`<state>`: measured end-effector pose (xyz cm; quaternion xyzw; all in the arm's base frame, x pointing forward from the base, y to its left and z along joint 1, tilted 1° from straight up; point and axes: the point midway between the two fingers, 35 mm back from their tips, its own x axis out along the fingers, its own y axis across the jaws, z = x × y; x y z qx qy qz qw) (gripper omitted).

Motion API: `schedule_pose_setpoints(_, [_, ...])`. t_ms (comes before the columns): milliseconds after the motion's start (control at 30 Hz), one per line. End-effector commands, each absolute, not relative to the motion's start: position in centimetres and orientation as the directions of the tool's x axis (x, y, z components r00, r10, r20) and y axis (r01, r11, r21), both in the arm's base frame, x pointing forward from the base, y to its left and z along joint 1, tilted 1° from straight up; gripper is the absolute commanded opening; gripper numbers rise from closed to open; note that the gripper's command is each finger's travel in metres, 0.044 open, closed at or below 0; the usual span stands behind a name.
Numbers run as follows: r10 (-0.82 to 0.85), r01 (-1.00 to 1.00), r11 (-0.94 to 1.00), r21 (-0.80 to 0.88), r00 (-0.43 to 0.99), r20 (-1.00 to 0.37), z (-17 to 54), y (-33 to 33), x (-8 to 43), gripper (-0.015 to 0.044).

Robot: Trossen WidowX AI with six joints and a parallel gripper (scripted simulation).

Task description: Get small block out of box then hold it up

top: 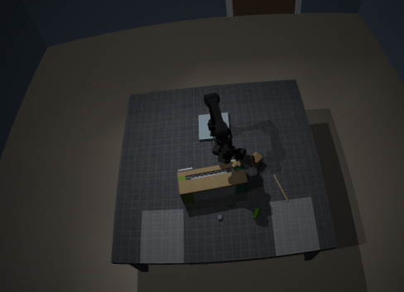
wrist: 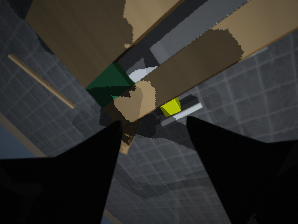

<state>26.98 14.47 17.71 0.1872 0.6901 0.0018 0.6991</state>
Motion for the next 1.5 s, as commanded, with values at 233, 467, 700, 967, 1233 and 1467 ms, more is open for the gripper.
schedule_pose_setpoints(233, [0.188, -0.898, 0.43, -0.093, 0.19, -0.964, 17.9, 15.3, 25.3, 0.0285])
schedule_pose_setpoints(467, [0.171, -0.969, -0.017, -0.245, 0.239, -0.956, 18.0, 15.4, 24.8, 0.0285])
schedule_pose_setpoints(700, [0.159, -0.827, -0.458, -0.326, 0.284, -0.945, 18.2, 15.5, 24.3, 0.0285])
schedule_pose_setpoints(967, [0.149, -0.455, -0.839, -0.3, 0.338, -0.929, 18.3, 15.6, 23.8, 0.0285])
schedule_pose_setpoints(1233, [0.142, 0.027, -0.989, -0.143, 0.389, -0.91, 18.5, 15.7, 23.3, 0.0285])
schedule_pose_setpoints(1467, [0.14, 0.312, -0.95, -0.004, 0.415, -0.899, 18.6, 15.7, 23.1, 0.0285])
